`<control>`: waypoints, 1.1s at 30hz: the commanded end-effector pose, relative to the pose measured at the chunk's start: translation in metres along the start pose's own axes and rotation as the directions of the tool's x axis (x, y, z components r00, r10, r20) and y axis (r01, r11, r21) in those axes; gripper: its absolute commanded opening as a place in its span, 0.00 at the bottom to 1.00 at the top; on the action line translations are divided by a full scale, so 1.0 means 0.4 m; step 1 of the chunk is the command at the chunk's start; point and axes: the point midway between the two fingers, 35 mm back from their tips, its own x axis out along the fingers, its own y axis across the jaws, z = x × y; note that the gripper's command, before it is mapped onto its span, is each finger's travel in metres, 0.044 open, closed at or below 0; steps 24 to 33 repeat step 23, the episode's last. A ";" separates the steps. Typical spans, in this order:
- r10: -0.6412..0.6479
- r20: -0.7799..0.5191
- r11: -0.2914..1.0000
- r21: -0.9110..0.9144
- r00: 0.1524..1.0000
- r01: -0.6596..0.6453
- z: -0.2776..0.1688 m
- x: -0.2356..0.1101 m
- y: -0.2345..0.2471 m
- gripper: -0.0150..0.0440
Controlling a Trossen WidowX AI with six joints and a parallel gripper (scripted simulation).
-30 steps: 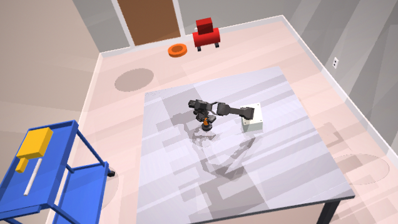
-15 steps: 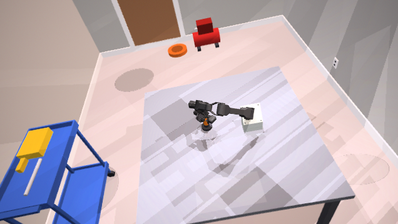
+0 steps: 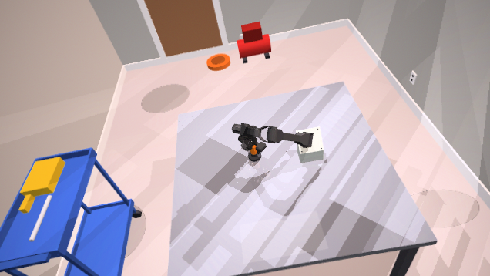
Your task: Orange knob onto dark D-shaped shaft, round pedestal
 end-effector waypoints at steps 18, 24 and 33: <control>-0.003 -0.003 1.000 0.000 1.000 0.003 0.000 -0.242 -0.012 1.00; -0.003 -0.003 1.000 0.000 1.000 0.003 0.000 -0.242 -0.012 1.00; -0.003 -0.003 1.000 0.000 1.000 0.003 0.000 -0.242 -0.012 1.00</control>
